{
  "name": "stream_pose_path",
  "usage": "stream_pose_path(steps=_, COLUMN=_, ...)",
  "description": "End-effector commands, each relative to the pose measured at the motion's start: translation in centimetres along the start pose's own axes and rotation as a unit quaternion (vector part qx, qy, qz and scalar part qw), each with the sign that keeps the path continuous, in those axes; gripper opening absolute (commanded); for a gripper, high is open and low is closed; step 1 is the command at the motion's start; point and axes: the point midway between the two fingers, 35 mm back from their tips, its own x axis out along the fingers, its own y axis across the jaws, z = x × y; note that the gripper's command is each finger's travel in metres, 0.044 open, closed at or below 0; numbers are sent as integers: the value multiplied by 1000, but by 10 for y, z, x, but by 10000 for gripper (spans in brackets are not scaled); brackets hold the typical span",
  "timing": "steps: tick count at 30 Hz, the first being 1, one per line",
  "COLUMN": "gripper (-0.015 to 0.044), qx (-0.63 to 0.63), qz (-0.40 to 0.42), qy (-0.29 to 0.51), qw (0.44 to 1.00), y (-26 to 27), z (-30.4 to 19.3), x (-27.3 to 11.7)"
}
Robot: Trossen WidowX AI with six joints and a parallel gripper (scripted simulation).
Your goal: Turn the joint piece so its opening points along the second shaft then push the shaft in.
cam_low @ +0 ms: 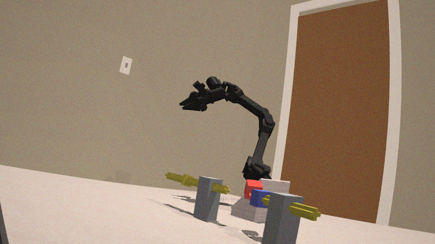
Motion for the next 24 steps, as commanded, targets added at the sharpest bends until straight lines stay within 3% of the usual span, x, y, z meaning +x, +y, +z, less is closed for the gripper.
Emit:
stream_pose_path(steps=1, gripper=440, qx=27, qz=53, qy=2, qw=998, y=24, z=5, x=27)
stream_pose_path(steps=14, gripper=440, qx=84, qz=249, qy=44, qw=964, y=144, z=34, x=100)
stream_pose_path(steps=24, gripper=440, qx=82, qz=358, qy=99, qw=925, y=240, z=50, x=116)
